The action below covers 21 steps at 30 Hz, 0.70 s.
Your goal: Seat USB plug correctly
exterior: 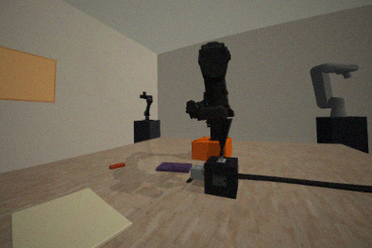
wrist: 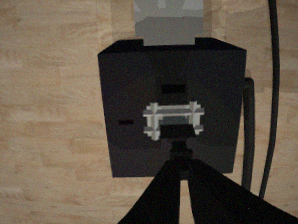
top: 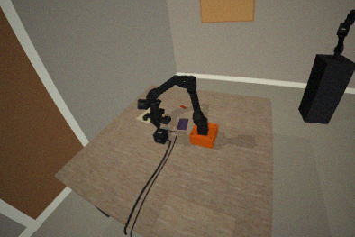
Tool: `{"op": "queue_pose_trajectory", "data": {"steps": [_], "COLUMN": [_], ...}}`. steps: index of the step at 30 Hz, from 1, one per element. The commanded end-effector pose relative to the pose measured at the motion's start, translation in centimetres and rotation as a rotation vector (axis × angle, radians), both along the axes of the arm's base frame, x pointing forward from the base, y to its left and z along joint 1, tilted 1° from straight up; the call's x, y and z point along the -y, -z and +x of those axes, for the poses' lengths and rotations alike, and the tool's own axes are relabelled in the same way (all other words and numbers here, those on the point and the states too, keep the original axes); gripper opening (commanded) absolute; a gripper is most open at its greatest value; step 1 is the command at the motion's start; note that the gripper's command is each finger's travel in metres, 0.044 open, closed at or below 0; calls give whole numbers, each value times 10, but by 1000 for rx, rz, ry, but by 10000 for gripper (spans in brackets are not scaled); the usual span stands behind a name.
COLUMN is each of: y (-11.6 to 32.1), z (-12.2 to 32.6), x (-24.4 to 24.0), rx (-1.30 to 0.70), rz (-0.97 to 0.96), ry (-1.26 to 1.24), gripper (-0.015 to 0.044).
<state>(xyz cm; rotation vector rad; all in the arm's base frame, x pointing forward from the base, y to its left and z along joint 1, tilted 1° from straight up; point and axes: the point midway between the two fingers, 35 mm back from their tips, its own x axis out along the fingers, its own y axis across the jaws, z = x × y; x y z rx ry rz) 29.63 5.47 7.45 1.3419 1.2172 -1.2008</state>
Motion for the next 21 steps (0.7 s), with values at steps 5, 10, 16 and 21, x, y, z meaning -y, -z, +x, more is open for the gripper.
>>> {"op": "queue_pose_trajectory", "data": {"steps": [5, 10, 16, 21], "y": [1, 2, 3, 3], "z": [0, 0, 0, 0], "x": [-1, -1, -1, -1], "rx": [0, 0, 0, 0], "rz": [6, 6, 6, 6], "ry": [-3, -3, -3, -3], "gripper": [0, 0, 0, 0]}}
